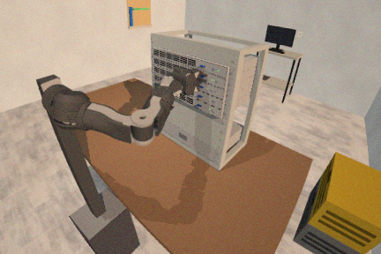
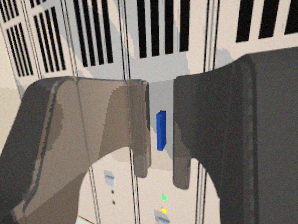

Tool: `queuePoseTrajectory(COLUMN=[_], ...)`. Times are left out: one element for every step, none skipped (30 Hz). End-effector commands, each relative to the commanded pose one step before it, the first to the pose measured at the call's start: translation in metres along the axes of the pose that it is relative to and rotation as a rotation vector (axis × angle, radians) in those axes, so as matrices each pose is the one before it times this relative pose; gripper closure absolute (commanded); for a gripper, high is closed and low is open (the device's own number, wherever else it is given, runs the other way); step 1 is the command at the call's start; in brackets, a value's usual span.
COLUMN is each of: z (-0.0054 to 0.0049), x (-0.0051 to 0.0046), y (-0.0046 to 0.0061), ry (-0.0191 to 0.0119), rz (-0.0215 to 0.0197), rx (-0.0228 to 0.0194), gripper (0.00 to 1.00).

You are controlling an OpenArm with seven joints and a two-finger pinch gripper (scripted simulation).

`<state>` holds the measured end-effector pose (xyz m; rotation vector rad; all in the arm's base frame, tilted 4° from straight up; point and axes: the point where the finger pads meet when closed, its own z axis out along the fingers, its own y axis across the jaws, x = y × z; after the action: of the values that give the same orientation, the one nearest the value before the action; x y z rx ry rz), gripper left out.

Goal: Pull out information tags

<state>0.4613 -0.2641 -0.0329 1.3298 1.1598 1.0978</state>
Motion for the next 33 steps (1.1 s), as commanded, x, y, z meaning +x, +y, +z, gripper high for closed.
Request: queuePoseTrajectory(z=[-0.00004, 0.00000, 0.00000, 0.00000, 0.00000, 0.00000, 0.00000, 0.00000, 0.00000, 0.00000, 0.00000, 0.00000, 0.00000, 0.00000, 0.00000, 0.00000, 0.00000, 0.00000, 0.00000, 0.00000, 0.00000, 0.00000, 0.00000, 0.00000, 0.00000, 0.00000, 0.00000, 0.00000, 0.00000, 0.00000, 0.00000, 0.00000, 0.00000], x=[0.000944, 0.000000, 0.000000, 0.000000, 0.000000, 0.000000, 0.000000, 0.000000, 0.000000, 0.000000, 0.000000, 0.000000, 0.000000, 0.000000, 0.000000, 0.000000, 0.000000, 0.000000, 0.000000, 0.000000, 0.000000, 0.000000, 0.000000, 0.000000, 0.000000, 0.000000, 0.000000, 0.000000, 0.000000, 0.000000, 0.000000, 0.000000, 0.000000], y=[0.00080, 0.00000, 0.00000, 0.00000, 0.00000, 0.00000, 0.00000, 0.00000, 0.00000, 0.00000, 0.00000, 0.00000, 0.00000, 0.00000, 0.00000, 0.00000, 0.00000, 0.00000, 0.00000, 0.00000, 0.00000, 0.00000, 0.00000, 0.00000, 0.00000, 0.00000, 0.00000, 0.00000, 0.00000, 0.00000, 0.00000, 0.00000, 0.00000], ry=[0.00399, 0.00000, 0.00000, 0.00000, 0.00000, 0.00000, 0.00000, 0.00000, 0.00000, 0.00000, 0.00000, 0.00000, 0.00000, 0.00000, 0.00000, 0.00000, 0.00000, 0.00000, 0.00000, 0.00000, 0.00000, 0.00000, 0.00000, 0.00000, 0.00000, 0.00000, 0.00000, 0.00000, 0.00000, 0.00000, 0.00000, 0.00000, 0.00000], rz=[-0.00166, 0.00000, 0.00000, 0.00000, 0.00000, 0.00000, 0.00000, 0.00000, 0.00000, 0.00000, 0.00000, 0.00000, 0.00000, 0.00000, 0.00000, 0.00000, 0.00000, 0.00000, 0.00000, 0.00000, 0.00000, 0.00000, 0.00000, 0.00000, 0.00000, 0.00000, 0.00000, 0.00000, 0.00000, 0.00000, 0.00000, 0.00000, 0.00000], rx=[0.00173, 0.00000, 0.00000, 0.00000, 0.00000, 0.00000, 0.00000, 0.00000, 0.00000, 0.00000, 0.00000, 0.00000, 0.00000, 0.00000, 0.00000, 0.00000, 0.00000, 0.00000, 0.00000, 0.00000, 0.00000, 0.00000, 0.00000, 0.00000, 0.00000, 0.00000, 0.00000, 0.00000, 0.00000, 0.00000, 0.00000, 0.00000, 0.00000], gripper=[0.90, 0.90, 0.90, 0.90, 0.90, 1.00, 1.00, 1.00, 1.00, 1.00, 1.00, 1.00, 1.00, 1.00, 1.00, 1.00, 1.00, 1.00, 1.00, 1.00, 1.00, 1.00, 1.00, 1.00, 1.00, 1.00, 1.00, 1.00, 1.00, 1.00, 1.00, 1.00, 1.00])
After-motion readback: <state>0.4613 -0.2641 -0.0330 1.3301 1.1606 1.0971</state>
